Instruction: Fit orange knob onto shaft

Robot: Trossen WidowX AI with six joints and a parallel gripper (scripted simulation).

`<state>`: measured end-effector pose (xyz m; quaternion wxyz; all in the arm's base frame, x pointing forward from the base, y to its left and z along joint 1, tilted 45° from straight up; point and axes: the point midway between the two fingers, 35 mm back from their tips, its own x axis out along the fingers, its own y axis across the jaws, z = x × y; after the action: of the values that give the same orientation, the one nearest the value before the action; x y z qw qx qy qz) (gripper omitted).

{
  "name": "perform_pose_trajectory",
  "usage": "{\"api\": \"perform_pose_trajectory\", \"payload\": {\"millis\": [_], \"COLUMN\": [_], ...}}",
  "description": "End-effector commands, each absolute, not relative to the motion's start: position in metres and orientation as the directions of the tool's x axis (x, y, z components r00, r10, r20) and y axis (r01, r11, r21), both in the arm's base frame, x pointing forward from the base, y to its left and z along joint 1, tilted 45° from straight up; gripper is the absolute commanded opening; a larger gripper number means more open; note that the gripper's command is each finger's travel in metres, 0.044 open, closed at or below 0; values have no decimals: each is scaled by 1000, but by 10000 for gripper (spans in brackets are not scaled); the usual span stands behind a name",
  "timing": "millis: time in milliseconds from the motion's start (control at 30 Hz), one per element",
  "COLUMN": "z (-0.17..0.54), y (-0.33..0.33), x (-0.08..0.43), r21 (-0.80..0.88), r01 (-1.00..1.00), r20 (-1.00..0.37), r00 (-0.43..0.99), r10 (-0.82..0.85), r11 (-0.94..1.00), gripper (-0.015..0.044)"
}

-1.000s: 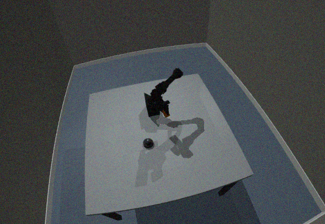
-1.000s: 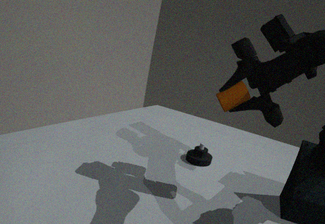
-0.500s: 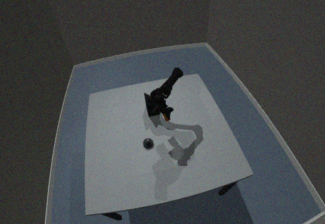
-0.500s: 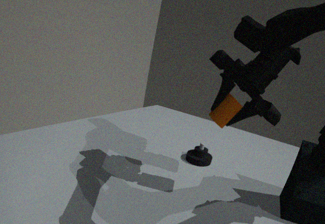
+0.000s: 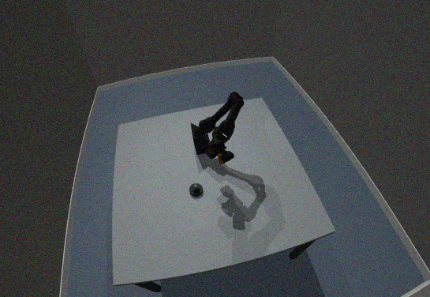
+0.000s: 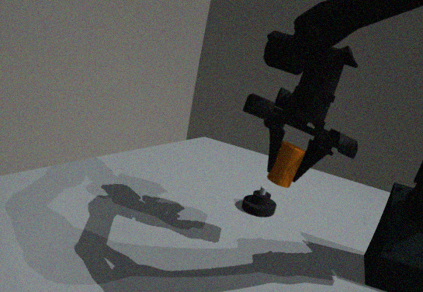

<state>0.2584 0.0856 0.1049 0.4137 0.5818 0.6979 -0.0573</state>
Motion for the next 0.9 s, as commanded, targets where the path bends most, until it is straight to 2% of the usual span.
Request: {"api": "perform_pose_trajectory", "payload": {"millis": [0, 67, 867], "z": [102, 100, 25], "y": [91, 95, 165], "x": [259, 258, 260], "r21": [354, 321, 304], "r01": [850, 843, 834], "r20": [-678, -695, -708], "r00": [-54, -101, -126], "r10": [733, 712, 695], "r11": [390, 432, 460], "gripper": [0, 0, 0]}}
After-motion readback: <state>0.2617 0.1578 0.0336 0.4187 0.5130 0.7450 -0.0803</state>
